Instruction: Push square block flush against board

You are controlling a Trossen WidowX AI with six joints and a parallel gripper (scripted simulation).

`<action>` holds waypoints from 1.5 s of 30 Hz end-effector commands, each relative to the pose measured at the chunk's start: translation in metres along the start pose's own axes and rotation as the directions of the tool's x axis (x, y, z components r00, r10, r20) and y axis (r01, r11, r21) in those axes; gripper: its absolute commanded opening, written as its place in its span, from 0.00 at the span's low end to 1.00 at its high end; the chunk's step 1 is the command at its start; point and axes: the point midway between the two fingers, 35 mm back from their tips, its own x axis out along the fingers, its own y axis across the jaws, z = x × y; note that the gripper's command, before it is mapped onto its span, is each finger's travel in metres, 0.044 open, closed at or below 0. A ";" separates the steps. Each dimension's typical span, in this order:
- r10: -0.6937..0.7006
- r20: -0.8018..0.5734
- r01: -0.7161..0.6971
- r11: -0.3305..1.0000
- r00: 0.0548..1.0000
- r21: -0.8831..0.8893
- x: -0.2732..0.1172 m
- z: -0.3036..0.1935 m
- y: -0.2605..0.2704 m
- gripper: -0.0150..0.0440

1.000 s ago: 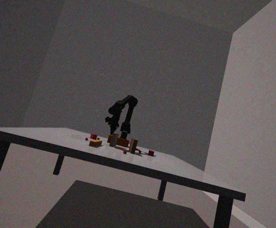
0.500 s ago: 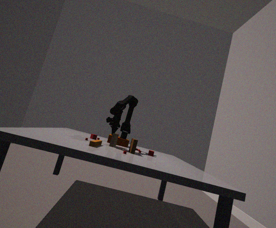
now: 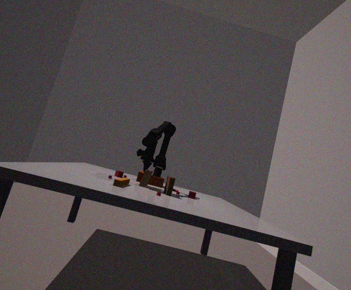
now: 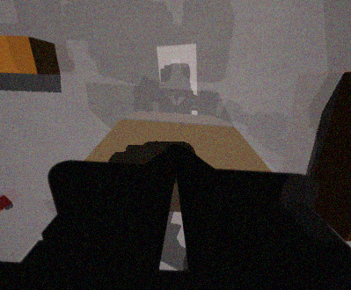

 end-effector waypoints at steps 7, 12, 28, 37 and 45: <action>-0.002 -0.005 0.002 1.000 1.000 0.004 0.001 -0.009 -0.001 0.25; -0.002 -0.006 0.002 1.000 1.000 0.004 0.001 -0.012 -0.001 0.25; -0.002 -0.007 0.002 1.000 1.000 0.004 0.001 -0.023 -0.001 0.25; -0.002 -0.007 0.002 1.000 1.000 0.004 0.001 -0.026 -0.001 0.25; -0.002 -0.006 0.002 1.000 1.000 0.004 0.001 -0.014 0.000 0.25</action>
